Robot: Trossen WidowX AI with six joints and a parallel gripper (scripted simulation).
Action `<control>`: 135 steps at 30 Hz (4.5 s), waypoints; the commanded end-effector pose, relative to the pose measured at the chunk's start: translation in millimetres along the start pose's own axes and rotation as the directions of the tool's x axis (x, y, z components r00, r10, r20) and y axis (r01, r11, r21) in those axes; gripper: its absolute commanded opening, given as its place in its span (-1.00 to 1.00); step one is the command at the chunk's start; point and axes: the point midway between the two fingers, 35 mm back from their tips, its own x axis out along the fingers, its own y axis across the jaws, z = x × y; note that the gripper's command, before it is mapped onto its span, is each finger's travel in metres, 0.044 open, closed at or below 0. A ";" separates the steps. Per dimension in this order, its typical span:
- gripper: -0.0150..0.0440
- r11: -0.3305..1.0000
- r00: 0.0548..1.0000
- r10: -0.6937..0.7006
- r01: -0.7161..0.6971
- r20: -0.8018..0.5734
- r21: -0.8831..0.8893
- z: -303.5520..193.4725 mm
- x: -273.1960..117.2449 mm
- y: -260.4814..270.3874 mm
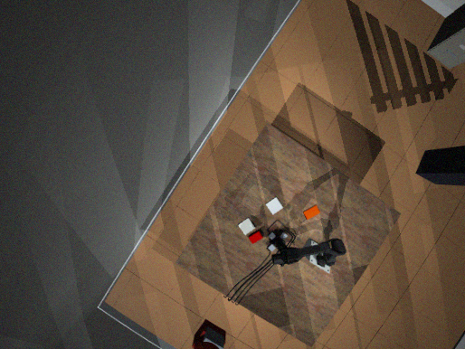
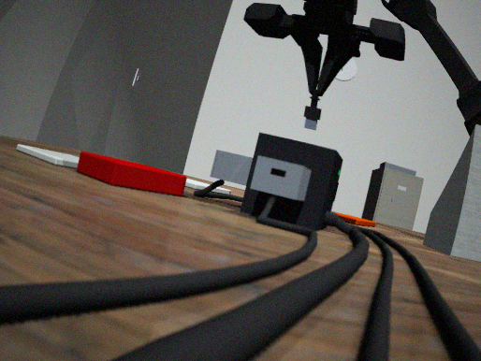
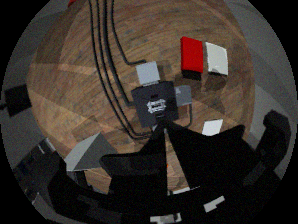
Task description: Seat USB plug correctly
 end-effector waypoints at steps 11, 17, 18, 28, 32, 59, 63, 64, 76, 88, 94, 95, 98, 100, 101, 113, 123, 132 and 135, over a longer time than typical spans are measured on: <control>-0.49 1.000 1.000 0.001 -0.001 0.013 -0.012 0.9 1.7 0.8; -0.49 1.000 1.000 0.001 -0.001 0.018 -0.015 1.3 2.4 0.9; -0.49 1.000 1.000 0.001 -0.001 0.018 -0.016 1.3 2.5 0.9; -0.49 1.000 1.000 0.001 -0.001 0.027 -0.022 1.9 3.7 1.0; -0.49 1.000 1.000 0.001 -0.001 0.030 -0.024 2.1 4.1 1.1; -0.49 0.999 0.999 0.002 0.000 0.053 -0.040 3.7 7.3 1.5; -0.49 0.999 0.998 0.002 0.000 0.056 -0.043 3.9 7.8 1.5; -0.49 0.999 0.998 0.003 0.000 0.057 -0.043 4.0 7.9 1.5; -0.49 0.999 0.998 0.003 0.000 0.067 -0.051 4.7 9.3 1.7; -0.49 0.998 0.997 0.004 0.000 0.077 -0.058 5.4 10.8 1.8; -0.49 0.998 0.997 0.005 0.000 0.082 -0.061 5.7 11.5 1.9; -0.49 0.998 0.997 0.005 0.000 0.082 -0.062 5.8 11.6 1.9; -0.49 0.998 0.996 0.005 0.000 0.085 -0.064 6.0 12.0 1.9; -0.49 0.998 0.996 0.005 0.000 0.087 -0.065 6.1 12.2 1.9; -0.49 0.998 0.996 0.005 0.000 0.087 -0.066 6.1 12.3 2.0; -0.49 0.998 0.996 0.006 0.001 0.092 -0.069 6.5 13.8 2.0; -0.49 0.998 0.996 0.006 0.001 0.092 -0.069 6.5 15.0 2.0; -0.49 0.998 0.996 0.006 0.001 0.092 -0.069 6.5 16.1 2.0; -0.49 0.998 0.996 0.006 0.001 0.092 -0.069 6.4 16.5 2.0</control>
